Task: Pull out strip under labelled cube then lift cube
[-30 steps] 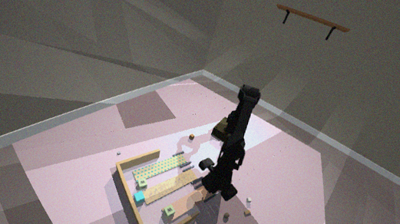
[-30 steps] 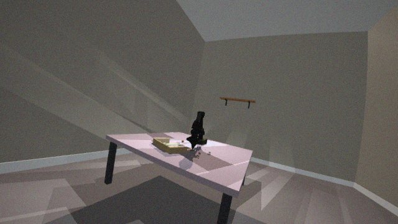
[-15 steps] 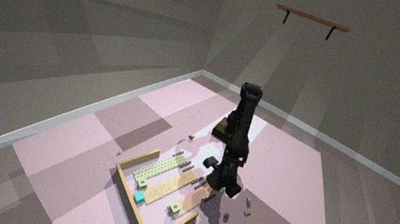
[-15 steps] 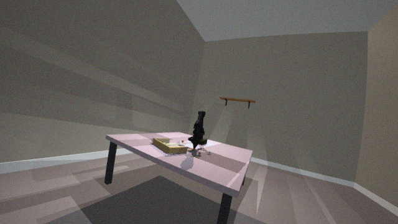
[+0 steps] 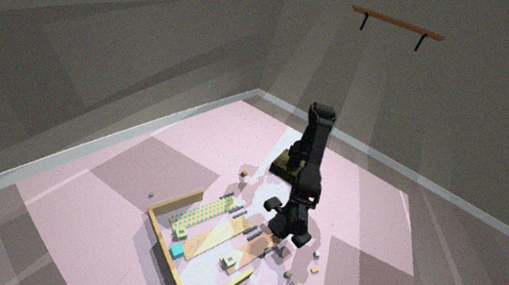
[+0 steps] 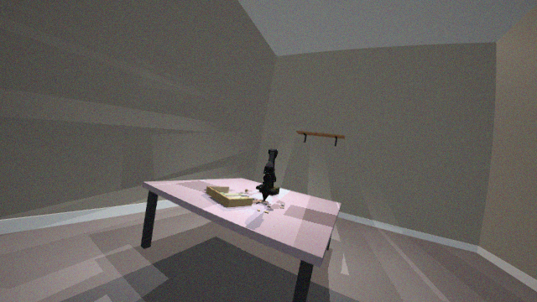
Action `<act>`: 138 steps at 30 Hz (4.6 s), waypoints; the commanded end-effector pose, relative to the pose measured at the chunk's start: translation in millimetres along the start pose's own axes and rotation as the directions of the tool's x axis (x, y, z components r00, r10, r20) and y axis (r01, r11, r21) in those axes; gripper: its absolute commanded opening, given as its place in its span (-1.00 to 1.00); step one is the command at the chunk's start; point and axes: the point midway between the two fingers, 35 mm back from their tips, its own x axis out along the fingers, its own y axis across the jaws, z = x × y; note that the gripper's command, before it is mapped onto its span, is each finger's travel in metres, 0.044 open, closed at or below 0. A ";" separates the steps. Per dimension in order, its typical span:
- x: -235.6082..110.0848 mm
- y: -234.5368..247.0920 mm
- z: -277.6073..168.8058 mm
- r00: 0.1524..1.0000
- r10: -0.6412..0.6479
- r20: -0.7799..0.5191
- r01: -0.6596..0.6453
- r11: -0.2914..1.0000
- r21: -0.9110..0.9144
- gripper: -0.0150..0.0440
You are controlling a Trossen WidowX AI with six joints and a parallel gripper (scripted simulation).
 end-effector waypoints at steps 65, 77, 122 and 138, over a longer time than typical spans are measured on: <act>3.1 -2.3 -92.2 1.000 -0.010 -0.028 0.010 1.000 -0.004 -0.49; 3.1 -2.3 -92.2 1.000 -0.010 -0.028 0.010 1.000 -0.004 -0.49; -56.9 -2.7 57.4 1.000 -0.010 -0.014 0.010 1.000 0.007 1.00; -63.5 0.2 122.4 1.000 -0.010 -0.007 0.010 1.000 0.007 1.00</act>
